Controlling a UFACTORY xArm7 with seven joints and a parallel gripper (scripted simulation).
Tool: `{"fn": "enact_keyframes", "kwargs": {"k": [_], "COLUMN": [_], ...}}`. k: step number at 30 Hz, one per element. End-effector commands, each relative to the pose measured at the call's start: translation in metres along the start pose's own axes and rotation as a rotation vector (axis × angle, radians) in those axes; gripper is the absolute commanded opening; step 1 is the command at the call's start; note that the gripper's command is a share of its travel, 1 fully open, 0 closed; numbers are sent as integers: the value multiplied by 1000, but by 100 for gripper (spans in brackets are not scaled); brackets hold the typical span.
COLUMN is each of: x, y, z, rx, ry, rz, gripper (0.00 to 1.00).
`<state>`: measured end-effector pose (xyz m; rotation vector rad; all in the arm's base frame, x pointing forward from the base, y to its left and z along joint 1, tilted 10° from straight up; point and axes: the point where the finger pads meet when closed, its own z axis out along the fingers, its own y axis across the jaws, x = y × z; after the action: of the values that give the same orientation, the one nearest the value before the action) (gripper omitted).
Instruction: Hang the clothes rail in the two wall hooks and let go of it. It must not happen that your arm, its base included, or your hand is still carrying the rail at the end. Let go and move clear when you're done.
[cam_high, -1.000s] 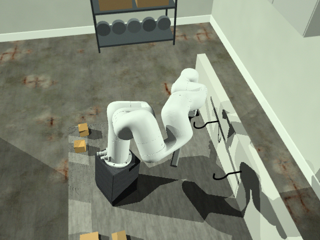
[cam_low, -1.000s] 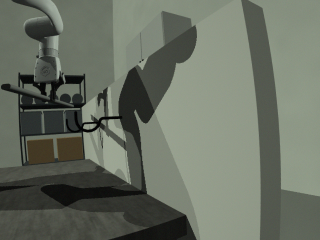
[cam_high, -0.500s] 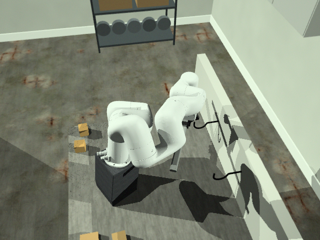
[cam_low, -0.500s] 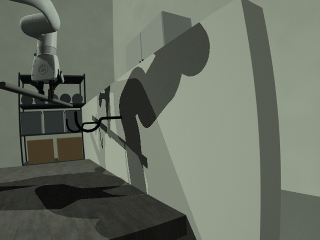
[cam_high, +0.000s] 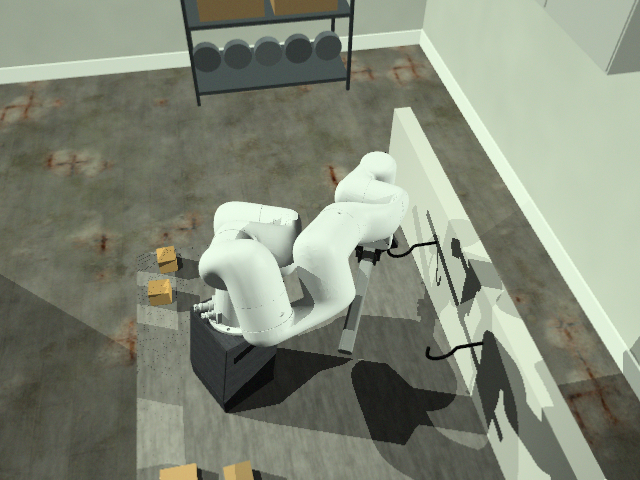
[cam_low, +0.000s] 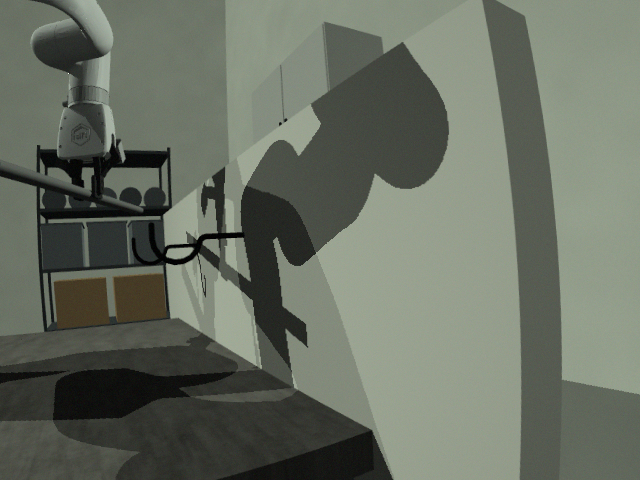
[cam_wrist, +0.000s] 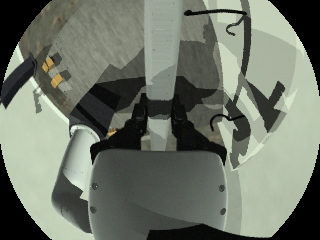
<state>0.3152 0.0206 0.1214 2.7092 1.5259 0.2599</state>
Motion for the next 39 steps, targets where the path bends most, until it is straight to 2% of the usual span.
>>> {"fn": "enact_keyframes", "kwargs": {"k": [1, 25, 39], "x": [-7, -51, -65], "y": [2, 7, 8], "z": [-1, -1, -1], "rx": [-3, -3, -3], "ry": [2, 1, 1], "rz": [0, 1, 1], "gripper": [0, 0, 0]}}
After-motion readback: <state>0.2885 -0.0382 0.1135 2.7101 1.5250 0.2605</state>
